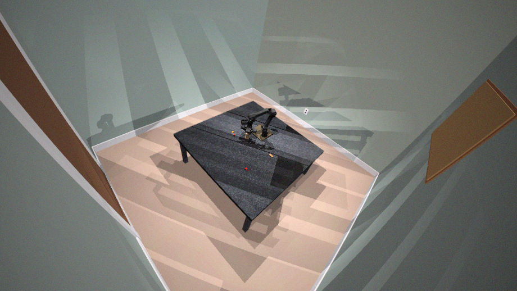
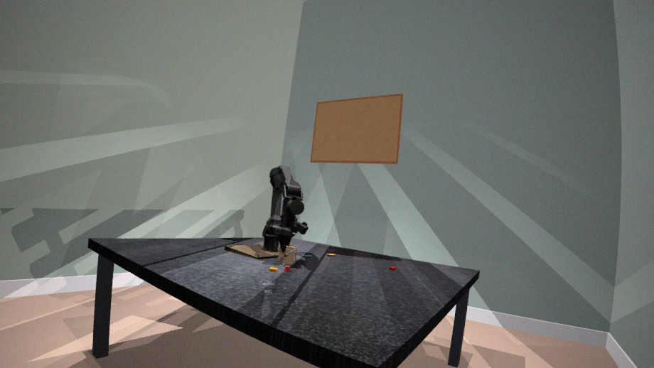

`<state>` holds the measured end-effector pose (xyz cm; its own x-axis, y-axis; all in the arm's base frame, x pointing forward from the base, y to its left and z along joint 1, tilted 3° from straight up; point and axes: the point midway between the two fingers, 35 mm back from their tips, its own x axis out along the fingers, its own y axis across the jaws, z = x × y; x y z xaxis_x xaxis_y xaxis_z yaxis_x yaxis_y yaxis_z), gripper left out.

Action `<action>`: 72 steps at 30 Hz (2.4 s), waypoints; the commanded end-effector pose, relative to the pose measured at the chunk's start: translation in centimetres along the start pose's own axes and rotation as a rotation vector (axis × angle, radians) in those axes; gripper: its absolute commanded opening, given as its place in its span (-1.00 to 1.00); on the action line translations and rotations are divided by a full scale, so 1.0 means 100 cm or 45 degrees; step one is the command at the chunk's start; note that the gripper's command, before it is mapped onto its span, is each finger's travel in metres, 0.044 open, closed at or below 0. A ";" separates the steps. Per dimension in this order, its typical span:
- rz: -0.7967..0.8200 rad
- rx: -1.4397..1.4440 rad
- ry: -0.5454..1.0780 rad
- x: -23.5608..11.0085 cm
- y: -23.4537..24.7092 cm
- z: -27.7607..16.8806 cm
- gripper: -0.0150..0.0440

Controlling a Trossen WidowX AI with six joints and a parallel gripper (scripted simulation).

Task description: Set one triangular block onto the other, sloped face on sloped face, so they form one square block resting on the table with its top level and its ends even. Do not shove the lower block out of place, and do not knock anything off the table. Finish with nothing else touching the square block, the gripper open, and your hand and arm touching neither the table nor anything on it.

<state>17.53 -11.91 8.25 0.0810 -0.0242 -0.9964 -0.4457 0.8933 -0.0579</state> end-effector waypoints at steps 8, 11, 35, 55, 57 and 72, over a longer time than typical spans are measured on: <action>0.007 0.004 0.012 0.008 0.001 0.001 -0.49; 0.006 0.004 0.012 0.008 0.001 0.001 -0.49; 0.008 0.006 0.013 0.009 0.001 0.001 -0.49; 0.011 0.002 0.008 0.010 0.002 0.002 -0.40; 0.011 0.002 0.008 0.010 0.002 0.002 -0.22; 0.011 0.002 0.008 0.010 0.002 0.002 1.00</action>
<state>17.72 -11.64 7.30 0.0716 -0.0184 -0.9973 -0.4444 0.8945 -0.0484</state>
